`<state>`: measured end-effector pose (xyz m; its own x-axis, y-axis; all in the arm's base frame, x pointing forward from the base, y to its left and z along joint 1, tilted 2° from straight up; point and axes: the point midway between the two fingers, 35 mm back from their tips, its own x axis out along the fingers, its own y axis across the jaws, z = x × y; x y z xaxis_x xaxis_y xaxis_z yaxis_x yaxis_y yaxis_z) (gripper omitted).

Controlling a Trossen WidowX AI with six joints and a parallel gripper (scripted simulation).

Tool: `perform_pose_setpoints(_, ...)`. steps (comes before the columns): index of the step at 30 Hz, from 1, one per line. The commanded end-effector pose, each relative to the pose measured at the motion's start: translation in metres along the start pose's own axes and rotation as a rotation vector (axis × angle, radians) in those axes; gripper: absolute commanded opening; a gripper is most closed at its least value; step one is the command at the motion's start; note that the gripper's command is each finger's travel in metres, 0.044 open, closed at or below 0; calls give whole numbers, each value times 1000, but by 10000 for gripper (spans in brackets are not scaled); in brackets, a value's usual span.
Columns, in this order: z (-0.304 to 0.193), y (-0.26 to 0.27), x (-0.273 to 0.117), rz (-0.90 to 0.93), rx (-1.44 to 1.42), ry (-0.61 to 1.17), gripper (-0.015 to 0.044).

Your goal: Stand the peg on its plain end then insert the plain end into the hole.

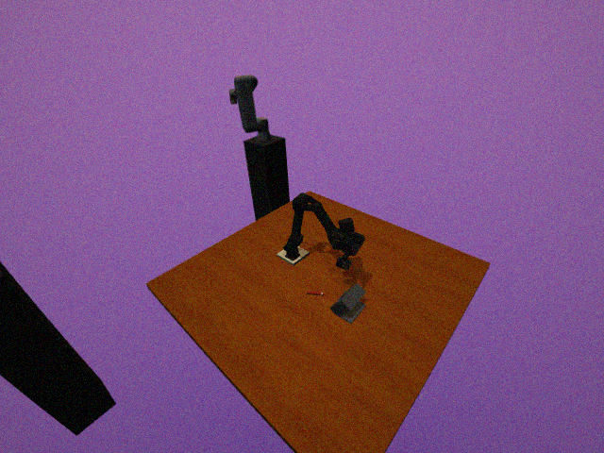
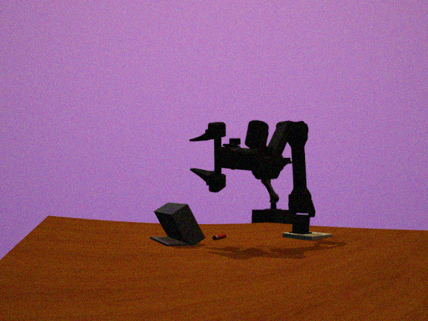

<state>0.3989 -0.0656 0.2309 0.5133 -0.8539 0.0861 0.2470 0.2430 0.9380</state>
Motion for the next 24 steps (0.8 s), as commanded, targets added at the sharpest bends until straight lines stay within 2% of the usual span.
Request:
perform_pose_setpoints(1,0,0,0,0,-4,0,426)
perform_pose_setpoints(2,0,0,1,-1,-14,2,440)
perform_pose_setpoints(24,-2,-23,61,-68,-694,137,440)
